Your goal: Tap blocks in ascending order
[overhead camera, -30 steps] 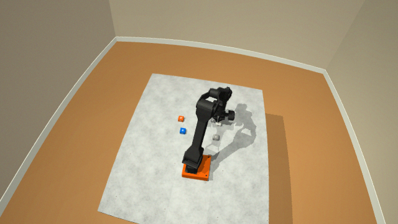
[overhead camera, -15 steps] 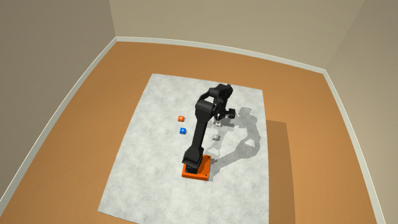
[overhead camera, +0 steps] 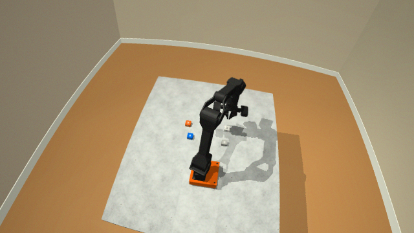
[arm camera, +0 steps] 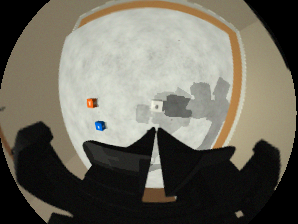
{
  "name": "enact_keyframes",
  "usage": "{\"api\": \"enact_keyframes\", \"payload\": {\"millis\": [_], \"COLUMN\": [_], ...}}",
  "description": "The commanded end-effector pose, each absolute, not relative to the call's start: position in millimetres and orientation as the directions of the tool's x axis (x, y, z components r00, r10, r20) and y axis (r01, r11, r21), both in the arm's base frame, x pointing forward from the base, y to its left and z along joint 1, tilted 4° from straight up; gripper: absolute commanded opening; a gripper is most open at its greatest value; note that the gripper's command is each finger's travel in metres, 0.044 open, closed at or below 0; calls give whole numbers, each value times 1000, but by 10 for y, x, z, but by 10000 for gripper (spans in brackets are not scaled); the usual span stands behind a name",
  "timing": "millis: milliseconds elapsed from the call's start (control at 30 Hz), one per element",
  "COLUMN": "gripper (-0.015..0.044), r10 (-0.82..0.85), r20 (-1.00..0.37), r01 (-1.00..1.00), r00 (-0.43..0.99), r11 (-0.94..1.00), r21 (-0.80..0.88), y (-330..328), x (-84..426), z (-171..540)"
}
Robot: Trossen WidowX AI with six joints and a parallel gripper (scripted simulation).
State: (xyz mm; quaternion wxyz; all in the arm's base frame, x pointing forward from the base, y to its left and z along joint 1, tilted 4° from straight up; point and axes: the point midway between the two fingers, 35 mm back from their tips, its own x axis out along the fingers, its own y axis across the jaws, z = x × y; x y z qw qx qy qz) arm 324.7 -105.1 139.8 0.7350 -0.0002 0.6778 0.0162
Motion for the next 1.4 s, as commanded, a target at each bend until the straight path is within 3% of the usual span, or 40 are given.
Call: {"api": "enact_keyframes", "payload": {"millis": [0,200,333,533,1367], "gripper": [20,20,20,20,20], "r10": [25,25,25,26,26], "r20": [-996,-997,-997,-997,-997], "r01": [-23,-23,-23,-23,-23], "r00": [82,77,77,77,77], "r11": [999,999,999,999,999], "r21": [23,24,24,24,24], "y": [-1068,-1032,-1034,-1013,-1001], "x": [2851,2365,2371,2428,2447], "z": [1409,1315,1288,532,208]}}
